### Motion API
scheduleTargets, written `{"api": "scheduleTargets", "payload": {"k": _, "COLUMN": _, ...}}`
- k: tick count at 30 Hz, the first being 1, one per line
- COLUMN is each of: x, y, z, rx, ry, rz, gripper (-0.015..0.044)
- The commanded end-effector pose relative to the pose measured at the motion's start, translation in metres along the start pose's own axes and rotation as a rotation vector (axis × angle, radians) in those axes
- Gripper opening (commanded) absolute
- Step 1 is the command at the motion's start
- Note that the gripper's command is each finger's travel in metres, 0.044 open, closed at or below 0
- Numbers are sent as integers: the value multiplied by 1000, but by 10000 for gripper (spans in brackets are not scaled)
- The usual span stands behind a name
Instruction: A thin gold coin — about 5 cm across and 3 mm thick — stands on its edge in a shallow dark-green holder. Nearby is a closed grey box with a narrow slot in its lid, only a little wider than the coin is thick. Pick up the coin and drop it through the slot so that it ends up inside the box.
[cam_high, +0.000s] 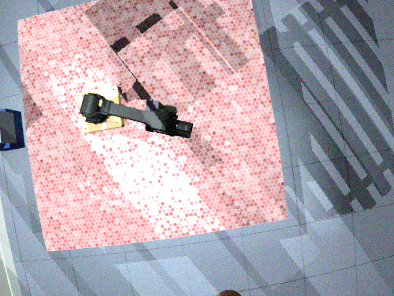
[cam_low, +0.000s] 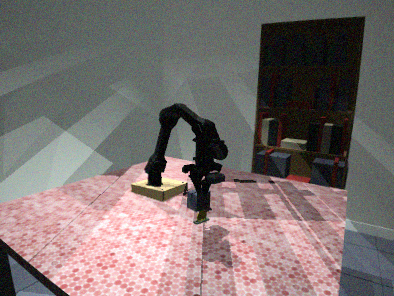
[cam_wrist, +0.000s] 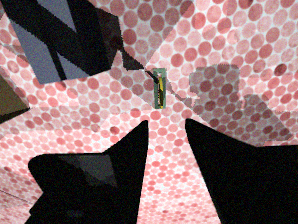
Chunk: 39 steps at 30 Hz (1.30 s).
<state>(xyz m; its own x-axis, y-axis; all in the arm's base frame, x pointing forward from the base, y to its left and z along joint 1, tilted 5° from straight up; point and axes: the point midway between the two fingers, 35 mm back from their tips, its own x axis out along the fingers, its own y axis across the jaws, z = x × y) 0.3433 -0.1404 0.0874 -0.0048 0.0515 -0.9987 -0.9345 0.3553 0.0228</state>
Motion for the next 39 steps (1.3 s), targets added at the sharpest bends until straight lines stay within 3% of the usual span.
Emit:
{"api": "scheduleTargets", "payload": {"k": 1, "x": 27, "y": 0, "z": 2, "rx": 4, "ry": -4, "rz": 12, "gripper": 161}}
{"api": "scheduleTargets", "payload": {"k": 39, "x": 86, "y": -2, "z": 3, "rx": 7, "ry": -4, "rz": 12, "gripper": 161}}
